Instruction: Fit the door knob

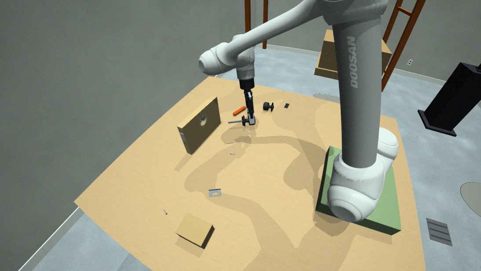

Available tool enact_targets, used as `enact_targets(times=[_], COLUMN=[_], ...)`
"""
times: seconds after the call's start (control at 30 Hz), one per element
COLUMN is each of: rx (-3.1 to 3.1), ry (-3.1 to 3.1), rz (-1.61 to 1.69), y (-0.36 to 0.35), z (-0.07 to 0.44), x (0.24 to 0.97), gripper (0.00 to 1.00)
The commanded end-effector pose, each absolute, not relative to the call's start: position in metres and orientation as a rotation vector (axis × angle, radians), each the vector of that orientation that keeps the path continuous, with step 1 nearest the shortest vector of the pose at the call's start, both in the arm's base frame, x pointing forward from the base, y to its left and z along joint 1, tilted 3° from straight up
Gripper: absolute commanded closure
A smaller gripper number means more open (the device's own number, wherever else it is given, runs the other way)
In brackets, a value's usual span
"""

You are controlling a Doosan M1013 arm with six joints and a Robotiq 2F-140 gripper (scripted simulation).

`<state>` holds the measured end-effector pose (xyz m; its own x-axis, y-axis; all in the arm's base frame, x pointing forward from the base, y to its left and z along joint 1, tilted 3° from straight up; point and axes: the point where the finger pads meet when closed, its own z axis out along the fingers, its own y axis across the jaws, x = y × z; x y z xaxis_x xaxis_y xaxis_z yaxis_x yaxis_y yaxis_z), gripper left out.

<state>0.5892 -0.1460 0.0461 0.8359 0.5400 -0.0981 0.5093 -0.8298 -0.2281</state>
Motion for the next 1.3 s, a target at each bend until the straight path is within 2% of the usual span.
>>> enact_targets(times=[0.0, 1.27], rx=[-2.865, -3.058], ry=[-0.750, -0.388], rz=[0.232, 0.210], y=[-0.144, -0.076], z=[0.046, 0.056], x=[0.590, 0.628], gripper=[0.58, 0.58])
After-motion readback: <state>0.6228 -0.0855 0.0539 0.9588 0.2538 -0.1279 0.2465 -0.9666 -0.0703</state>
